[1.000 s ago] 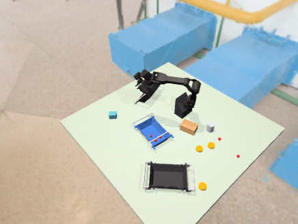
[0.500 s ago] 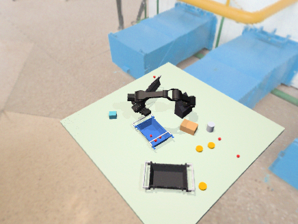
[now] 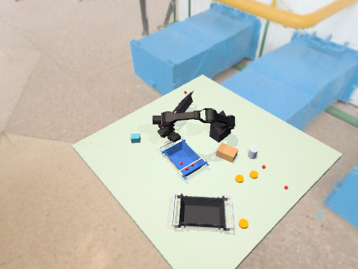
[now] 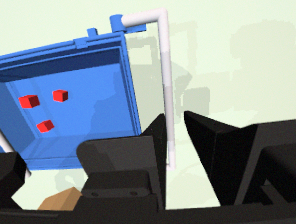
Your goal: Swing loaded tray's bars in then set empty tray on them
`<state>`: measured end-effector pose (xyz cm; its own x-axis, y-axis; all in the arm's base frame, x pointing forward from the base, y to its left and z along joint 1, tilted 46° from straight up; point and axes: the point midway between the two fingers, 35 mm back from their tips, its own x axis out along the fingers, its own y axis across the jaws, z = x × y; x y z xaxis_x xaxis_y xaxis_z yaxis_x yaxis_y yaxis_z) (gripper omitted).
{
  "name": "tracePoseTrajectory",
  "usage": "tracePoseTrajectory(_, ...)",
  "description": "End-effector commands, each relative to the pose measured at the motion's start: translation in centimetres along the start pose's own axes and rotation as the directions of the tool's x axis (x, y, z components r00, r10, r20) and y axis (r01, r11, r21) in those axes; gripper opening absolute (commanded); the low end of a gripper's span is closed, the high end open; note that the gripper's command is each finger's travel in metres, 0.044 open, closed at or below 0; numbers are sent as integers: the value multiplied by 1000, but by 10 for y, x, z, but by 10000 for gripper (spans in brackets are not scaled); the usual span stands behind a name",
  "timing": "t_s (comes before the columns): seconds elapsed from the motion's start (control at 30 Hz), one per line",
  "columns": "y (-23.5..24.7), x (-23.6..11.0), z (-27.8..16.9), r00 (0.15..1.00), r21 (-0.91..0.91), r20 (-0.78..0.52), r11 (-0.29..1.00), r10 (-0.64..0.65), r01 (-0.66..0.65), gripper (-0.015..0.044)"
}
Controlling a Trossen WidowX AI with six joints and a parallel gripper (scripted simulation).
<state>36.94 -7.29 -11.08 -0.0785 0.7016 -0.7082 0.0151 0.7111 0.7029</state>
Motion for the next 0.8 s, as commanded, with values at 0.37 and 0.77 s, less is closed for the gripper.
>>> tracePoseTrajectory(0.37, 4, 44, -2, 1000, 8, -7, 1000, 12, -12, 89)
tracePoseTrajectory(0.77, 28, 14, -2, 1000, 9, -8, 1000, 12, -12, 89)
